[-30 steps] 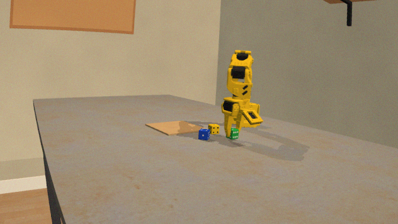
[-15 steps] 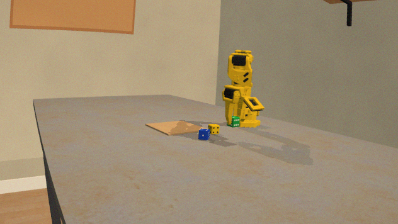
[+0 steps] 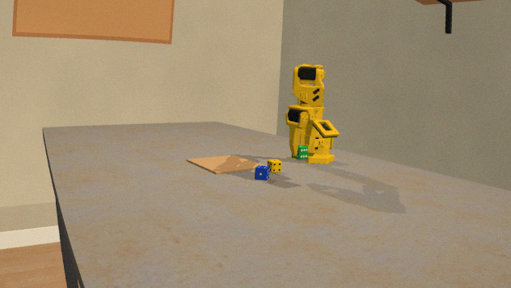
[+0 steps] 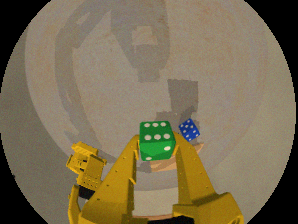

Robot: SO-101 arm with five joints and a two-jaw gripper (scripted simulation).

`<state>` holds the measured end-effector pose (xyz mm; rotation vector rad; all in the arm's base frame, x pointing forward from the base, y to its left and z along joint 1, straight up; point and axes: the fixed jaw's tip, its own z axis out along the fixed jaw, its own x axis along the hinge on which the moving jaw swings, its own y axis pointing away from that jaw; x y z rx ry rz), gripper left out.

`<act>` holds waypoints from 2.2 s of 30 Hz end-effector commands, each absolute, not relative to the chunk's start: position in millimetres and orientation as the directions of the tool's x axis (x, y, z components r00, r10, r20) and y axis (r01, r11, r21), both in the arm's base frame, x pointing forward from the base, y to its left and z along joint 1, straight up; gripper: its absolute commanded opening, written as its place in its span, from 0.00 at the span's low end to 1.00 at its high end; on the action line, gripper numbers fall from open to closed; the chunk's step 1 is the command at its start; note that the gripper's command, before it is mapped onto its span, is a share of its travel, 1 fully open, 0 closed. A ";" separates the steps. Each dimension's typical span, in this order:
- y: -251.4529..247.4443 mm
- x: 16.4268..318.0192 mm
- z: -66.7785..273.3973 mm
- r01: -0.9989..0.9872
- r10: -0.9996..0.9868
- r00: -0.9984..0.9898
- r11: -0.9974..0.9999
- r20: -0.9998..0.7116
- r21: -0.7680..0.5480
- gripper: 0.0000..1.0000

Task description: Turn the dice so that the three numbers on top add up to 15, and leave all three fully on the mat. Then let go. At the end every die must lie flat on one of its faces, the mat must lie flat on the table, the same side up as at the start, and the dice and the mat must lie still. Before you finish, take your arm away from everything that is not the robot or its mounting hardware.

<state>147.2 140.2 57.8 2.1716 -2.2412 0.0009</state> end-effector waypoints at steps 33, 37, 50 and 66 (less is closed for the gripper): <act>161.5 148.9 65.3 -0.937 -0.917 -0.250 0.311 -0.311 -0.163 0.00; 165.0 149.5 64.8 -0.915 -0.880 -0.274 0.363 -0.388 -0.176 0.00; 173.5 147.9 66.4 -0.835 -0.692 -0.322 0.529 -0.646 -0.151 0.00; 175.1 147.2 66.9 -0.818 -0.639 -0.324 0.559 -0.698 -0.133 0.00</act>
